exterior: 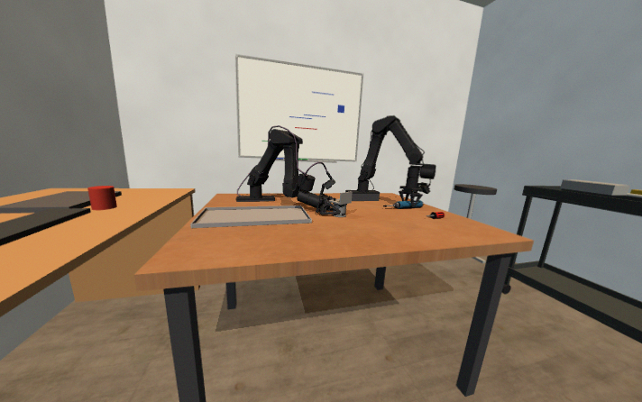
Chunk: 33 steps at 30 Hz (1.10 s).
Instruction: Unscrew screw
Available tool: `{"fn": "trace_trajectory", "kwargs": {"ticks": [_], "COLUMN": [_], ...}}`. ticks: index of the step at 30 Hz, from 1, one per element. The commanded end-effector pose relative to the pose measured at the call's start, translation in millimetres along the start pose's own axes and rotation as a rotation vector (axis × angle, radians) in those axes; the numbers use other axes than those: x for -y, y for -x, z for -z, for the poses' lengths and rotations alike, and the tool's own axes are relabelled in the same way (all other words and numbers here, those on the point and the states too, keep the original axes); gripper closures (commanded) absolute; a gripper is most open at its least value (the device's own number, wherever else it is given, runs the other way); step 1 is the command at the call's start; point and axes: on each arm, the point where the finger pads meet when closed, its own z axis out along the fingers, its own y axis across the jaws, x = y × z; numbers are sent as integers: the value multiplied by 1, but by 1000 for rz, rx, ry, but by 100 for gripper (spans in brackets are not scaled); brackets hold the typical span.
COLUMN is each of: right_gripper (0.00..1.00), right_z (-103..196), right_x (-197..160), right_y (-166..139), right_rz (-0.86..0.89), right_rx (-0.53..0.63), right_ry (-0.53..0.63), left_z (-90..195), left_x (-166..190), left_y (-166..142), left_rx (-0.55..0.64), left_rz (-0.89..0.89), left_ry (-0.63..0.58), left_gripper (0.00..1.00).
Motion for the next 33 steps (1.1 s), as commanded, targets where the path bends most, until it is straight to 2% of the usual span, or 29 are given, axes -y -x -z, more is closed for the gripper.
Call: {"fn": "trace_trajectory", "kwargs": {"ticks": [1, 9, 11, 21, 26, 33], "right_gripper": [41, 41, 41, 41, 41, 41], "right_z": [2, 2, 2, 2, 2, 2], "right_x": [-6, -6, -6, -6, -6, -6], "right_y": [-16, -16, -16, -16, -16, -16], "right_rz": [-21, -21, -21, -21, -21, -21], "right_rx": [-44, -44, -44, -44, -44, -44], "right_ry": [17, 17, 17, 17, 17, 17], "left_z": [2, 2, 16, 37, 37, 52], "left_x": [1, 1, 7, 7, 7, 7], "left_y": [2, 2, 7, 7, 7, 8], "left_rx": [6, 6, 24, 28, 28, 33], "left_rz": [2, 2, 8, 7, 7, 6], "left_ry": [-8, -8, -30, -31, -31, -33], "left_gripper": [35, 35, 35, 35, 35, 35]}}
